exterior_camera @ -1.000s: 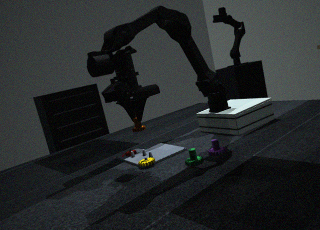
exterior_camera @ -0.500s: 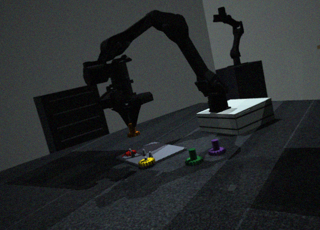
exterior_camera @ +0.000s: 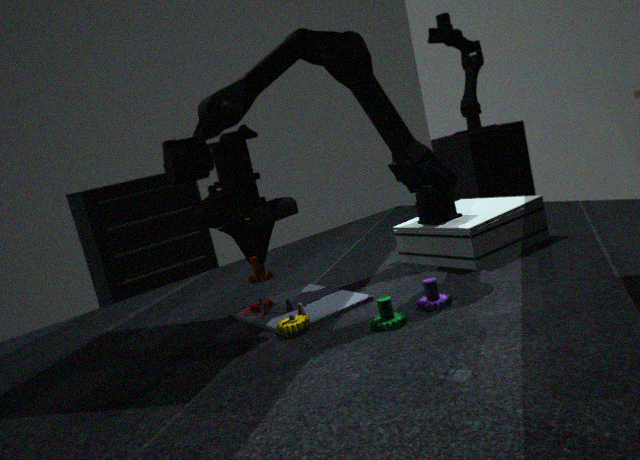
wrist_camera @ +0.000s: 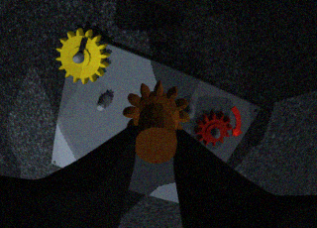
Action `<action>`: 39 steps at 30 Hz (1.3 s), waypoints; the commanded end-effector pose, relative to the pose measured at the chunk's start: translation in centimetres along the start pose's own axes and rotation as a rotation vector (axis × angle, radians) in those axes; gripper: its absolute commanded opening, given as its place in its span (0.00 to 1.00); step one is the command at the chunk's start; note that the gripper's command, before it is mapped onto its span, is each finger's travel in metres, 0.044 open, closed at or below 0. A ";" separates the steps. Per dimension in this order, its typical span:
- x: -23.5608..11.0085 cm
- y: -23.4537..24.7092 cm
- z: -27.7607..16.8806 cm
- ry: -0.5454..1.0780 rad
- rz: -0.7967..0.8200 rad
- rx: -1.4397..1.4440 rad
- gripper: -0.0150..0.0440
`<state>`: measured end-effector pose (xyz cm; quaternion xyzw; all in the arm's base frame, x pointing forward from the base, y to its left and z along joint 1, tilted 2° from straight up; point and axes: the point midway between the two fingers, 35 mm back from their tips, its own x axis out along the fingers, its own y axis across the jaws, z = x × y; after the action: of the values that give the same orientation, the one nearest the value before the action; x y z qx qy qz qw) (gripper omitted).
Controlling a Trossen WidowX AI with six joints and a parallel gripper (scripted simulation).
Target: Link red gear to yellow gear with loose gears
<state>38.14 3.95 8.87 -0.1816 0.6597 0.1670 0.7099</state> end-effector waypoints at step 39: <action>1.9 -3.5 -2.3 0.003 0.004 -0.037 0.25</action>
<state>37.90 -0.34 7.11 -0.1857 0.6607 0.1696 0.7073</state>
